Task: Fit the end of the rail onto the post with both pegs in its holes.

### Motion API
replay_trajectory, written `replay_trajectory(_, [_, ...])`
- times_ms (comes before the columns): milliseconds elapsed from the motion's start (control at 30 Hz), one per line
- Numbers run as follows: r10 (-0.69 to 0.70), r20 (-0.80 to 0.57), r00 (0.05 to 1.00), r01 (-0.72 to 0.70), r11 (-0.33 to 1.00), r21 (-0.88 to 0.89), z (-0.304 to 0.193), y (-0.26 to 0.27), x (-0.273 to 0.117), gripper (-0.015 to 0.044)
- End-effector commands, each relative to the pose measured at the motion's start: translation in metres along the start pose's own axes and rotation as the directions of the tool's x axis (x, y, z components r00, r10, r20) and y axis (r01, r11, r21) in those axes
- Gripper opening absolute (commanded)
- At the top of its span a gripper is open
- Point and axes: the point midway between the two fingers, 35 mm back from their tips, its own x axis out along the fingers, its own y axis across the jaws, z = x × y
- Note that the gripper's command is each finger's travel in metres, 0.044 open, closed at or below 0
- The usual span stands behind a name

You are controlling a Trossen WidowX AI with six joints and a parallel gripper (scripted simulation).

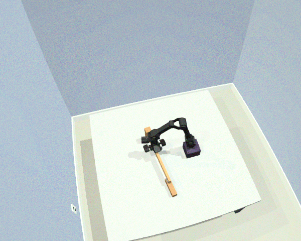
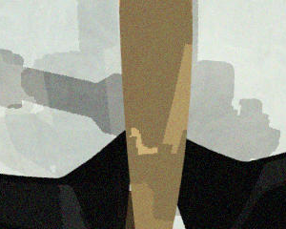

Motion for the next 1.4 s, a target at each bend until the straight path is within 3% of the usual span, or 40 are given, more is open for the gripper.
replay_trajectory(0, [-0.006, 0.000, 1.000, 0.006, 1.000, 0.000, -0.003, -0.002, -0.002, 0.0000])
replay_trajectory(1367, [-0.006, -0.001, 1.000, 0.006, 1.000, 0.000, -0.016, -0.002, -0.002, 0.0000])
